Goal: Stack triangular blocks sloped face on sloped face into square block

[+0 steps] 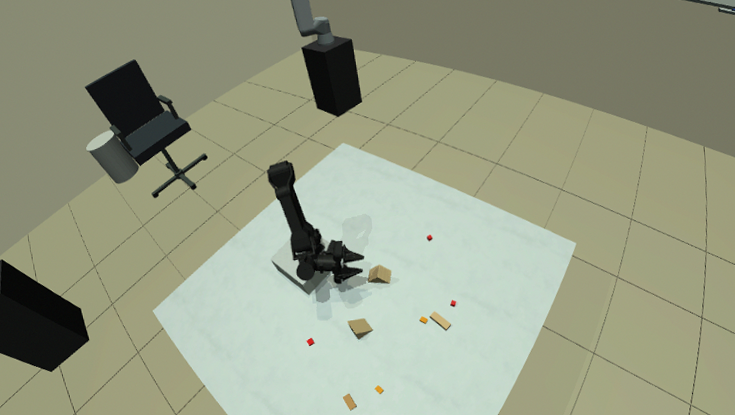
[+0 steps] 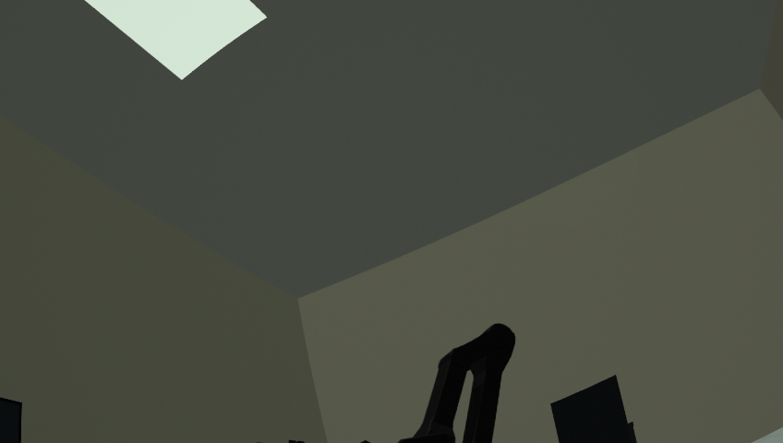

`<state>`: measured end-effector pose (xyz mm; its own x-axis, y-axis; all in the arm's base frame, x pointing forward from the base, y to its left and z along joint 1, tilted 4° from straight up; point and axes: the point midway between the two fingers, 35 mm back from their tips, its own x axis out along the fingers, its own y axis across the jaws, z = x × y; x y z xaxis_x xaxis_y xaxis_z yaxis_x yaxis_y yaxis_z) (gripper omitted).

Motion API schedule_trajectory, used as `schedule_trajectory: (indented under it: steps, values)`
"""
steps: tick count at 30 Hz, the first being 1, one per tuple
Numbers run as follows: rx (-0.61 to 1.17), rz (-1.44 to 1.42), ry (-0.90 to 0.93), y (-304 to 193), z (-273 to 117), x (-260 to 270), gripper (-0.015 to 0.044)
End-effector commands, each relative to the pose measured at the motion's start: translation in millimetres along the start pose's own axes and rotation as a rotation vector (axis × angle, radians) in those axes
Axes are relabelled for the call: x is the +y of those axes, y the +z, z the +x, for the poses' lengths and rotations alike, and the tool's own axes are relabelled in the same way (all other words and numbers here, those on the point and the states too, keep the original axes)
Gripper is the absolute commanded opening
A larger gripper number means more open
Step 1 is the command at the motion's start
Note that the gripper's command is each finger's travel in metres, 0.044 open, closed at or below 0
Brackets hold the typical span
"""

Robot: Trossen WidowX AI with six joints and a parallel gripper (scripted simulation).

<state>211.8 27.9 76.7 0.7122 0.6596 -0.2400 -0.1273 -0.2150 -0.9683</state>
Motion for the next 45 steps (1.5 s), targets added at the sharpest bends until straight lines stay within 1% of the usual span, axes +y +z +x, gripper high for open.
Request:
schedule_trajectory:
  steps: [1, 2, 5, 9, 14, 18, 21, 24, 28, 31, 34, 38, 40, 45]
  values:
    - [-0.001, 0.006, 0.004, 0, 1, 0, 0.0426]
    - [-0.005, 0.024, 0.016, -1, 2, 1, 0.0440]
    - [-0.027, 0.144, 0.106, -8, 13, 4, 0.0440]
    - [-0.051, 0.422, 0.276, -19, 33, 8, 0.0440]
    - [-0.021, 0.807, 0.549, -28, 62, 12, 0.0440]
    - [0.075, 1.056, 0.793, -28, 84, 16, 0.0440]
    - [0.195, 1.198, 0.978, -23, 98, 19, 0.0440]
    - [0.357, 1.297, 1.151, -16, 111, 21, 0.0440]
    - [0.634, 1.354, 1.343, -4, 126, 22, 0.0440]
    - [0.878, 1.338, 1.438, 6, 135, 21, 0.0440]
    - [1.137, 1.276, 1.478, 17, 143, 18, 0.0440]
    - [1.459, 1.138, 1.434, 31, 153, 11, 0.0440]
    - [1.510, 1.109, 1.416, 34, 155, 10, 0.0440]
    - [1.510, 1.109, 1.416, 34, 155, 10, 0.0440]
